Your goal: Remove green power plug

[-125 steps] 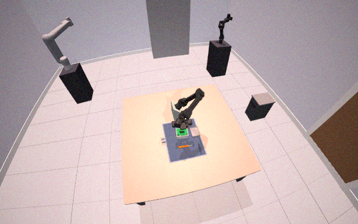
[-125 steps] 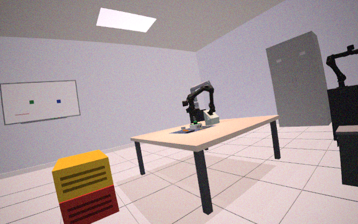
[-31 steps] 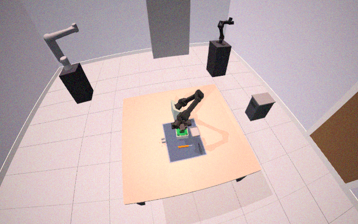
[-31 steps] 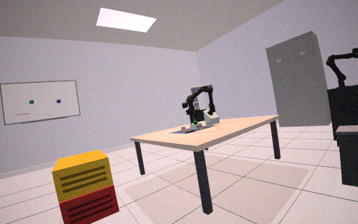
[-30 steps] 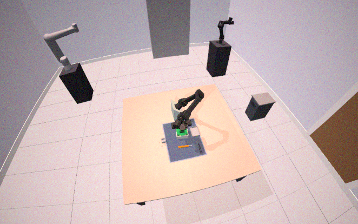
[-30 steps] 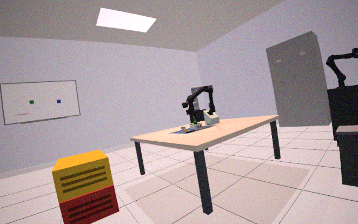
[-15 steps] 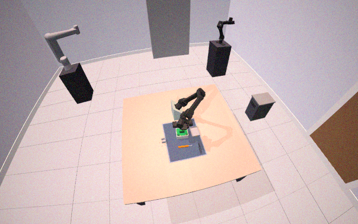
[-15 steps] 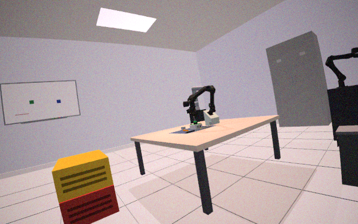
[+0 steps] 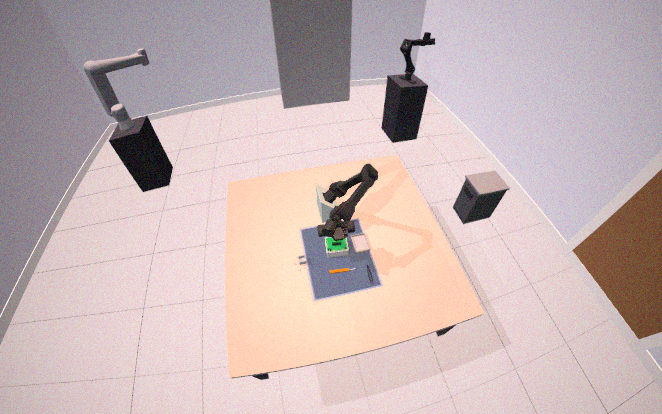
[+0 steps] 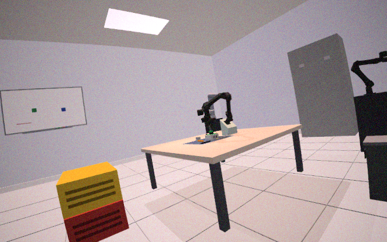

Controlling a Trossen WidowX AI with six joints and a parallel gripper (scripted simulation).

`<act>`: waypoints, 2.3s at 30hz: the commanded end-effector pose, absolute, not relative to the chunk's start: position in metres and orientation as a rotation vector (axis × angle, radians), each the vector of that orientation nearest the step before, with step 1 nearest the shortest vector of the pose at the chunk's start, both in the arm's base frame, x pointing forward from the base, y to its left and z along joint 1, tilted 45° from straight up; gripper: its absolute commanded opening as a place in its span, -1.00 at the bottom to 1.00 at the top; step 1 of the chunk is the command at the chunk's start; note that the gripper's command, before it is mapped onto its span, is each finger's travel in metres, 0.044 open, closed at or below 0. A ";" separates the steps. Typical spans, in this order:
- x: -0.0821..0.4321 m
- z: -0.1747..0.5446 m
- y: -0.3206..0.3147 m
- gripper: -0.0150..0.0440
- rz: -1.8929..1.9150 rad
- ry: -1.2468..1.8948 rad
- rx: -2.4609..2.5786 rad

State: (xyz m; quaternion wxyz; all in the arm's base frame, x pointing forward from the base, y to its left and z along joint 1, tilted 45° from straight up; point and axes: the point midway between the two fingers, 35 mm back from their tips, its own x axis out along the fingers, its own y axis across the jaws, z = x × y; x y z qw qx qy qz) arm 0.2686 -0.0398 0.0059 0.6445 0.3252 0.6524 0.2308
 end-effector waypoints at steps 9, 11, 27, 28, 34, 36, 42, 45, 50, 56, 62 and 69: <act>0.267 0.023 -0.045 -0.49 0.406 1.507 0.660; 0.267 0.020 -0.048 -0.49 0.446 1.492 0.700; 0.266 0.021 -0.054 -0.49 0.480 1.479 0.734; 0.266 0.022 -0.055 -0.49 0.480 1.479 0.734; 0.265 0.027 -0.060 -0.49 0.480 1.480 0.734; 0.265 0.027 -0.060 -0.49 0.480 1.480 0.734; 0.266 0.014 -0.047 -0.49 0.480 1.479 0.734; 0.267 0.008 -0.042 -0.49 0.480 1.479 0.734; 0.267 0.008 -0.042 -0.05 0.480 1.479 0.734; 0.267 0.008 -0.042 0.35 0.480 1.479 0.734; 0.267 0.005 -0.038 0.35 0.481 1.479 0.735; 0.268 -0.003 -0.030 0.35 0.481 1.479 0.735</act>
